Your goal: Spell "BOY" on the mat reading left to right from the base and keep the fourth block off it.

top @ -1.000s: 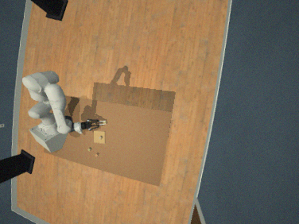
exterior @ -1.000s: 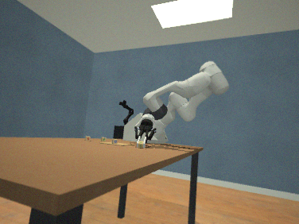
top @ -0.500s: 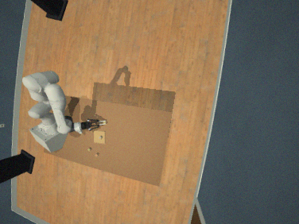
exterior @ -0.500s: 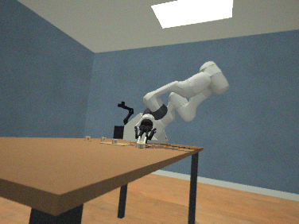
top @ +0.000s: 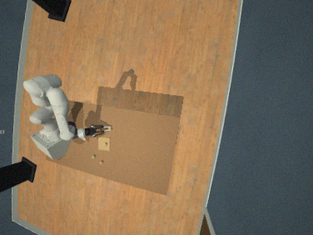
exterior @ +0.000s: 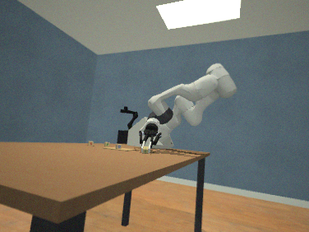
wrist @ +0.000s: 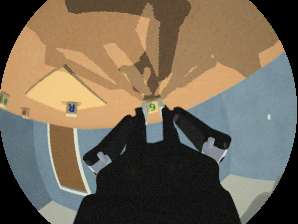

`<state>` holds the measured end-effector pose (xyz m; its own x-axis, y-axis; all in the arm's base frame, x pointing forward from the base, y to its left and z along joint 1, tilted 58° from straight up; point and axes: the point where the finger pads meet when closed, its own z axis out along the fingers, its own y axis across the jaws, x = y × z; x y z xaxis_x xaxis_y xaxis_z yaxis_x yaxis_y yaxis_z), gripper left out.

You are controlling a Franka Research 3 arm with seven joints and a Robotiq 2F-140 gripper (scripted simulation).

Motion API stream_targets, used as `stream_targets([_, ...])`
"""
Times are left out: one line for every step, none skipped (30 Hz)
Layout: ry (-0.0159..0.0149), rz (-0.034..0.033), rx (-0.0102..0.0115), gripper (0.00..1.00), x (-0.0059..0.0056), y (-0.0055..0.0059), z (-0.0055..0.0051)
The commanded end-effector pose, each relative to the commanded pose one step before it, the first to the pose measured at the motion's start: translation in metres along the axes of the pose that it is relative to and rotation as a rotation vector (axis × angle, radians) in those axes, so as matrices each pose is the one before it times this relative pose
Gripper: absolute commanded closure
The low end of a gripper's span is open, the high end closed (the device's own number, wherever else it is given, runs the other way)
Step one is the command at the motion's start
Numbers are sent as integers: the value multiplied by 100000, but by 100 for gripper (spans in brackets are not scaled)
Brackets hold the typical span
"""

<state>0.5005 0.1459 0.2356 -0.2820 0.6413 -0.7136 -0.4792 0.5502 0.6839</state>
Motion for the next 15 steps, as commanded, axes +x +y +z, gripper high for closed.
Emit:
stream_targets([-218,-445,-12,82,-39,-30,90])
stream_targets([0,0,0,82,0,0,0])
stream_targets([0,0,0,80,0,0,0])
stream_targets([0,0,0,80,0,0,0])
stream_targets([0,0,0,80,0,0,0])
stream_targets([0,0,0,78,0,0,0])
stream_targets([0,0,0,78,0,0,0])
stream_targets([0,0,0,78,0,0,0])
stream_targets([0,0,0,78,0,0,0])
stream_targets([0,0,0,78,0,0,0])
stream_targets([0,0,0,75,0,0,0])
stream_targets([0,0,0,75,0,0,0])
stream_targets([0,0,0,75,0,0,0])
stream_targets([0,0,0,75,0,0,0])
stream_targets([0,0,0,75,0,0,0])
